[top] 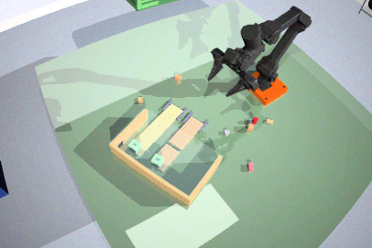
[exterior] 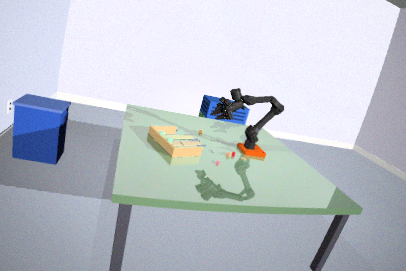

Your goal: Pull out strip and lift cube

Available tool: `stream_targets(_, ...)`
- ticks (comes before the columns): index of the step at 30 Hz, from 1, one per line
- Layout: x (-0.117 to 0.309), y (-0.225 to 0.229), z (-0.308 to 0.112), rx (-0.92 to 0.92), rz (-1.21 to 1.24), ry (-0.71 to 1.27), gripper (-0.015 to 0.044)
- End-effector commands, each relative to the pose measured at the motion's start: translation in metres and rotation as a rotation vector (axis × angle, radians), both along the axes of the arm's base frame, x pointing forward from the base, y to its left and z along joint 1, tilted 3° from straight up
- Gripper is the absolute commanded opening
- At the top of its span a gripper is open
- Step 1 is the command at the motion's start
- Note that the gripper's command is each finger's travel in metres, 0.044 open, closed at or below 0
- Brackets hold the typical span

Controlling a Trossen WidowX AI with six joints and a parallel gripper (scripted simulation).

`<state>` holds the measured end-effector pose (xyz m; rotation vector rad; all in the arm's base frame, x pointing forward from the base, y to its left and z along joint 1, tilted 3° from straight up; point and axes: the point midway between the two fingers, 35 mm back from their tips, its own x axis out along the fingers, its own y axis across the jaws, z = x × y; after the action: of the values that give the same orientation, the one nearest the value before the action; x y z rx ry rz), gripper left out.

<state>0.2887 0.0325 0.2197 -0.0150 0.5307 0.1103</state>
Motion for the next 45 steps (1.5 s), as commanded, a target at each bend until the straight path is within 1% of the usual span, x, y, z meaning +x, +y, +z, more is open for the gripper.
stream_targets(1,0.000,-0.004,-0.004,-0.014,-0.012,0.011,0.0400)
stream_targets(6,0.000,-0.004,-0.004,-0.014,-0.012,0.011,0.0400)
stream_targets(9,0.009,-0.009,-0.005,-0.048,-0.010,0.066,0.0321)
stream_targets(15,0.044,-0.029,-0.016,-0.163,0.016,0.296,0.0164)
stream_targets(21,0.076,-0.055,-0.038,-0.240,0.071,0.531,0.0006)
stream_targets(28,0.104,-0.090,-0.078,-0.275,0.170,0.799,0.0000)
stream_targets(32,0.112,-0.106,-0.101,-0.270,0.230,0.923,0.0000)
stream_targets(45,0.114,-0.107,-0.114,-0.269,0.233,0.929,0.0000)
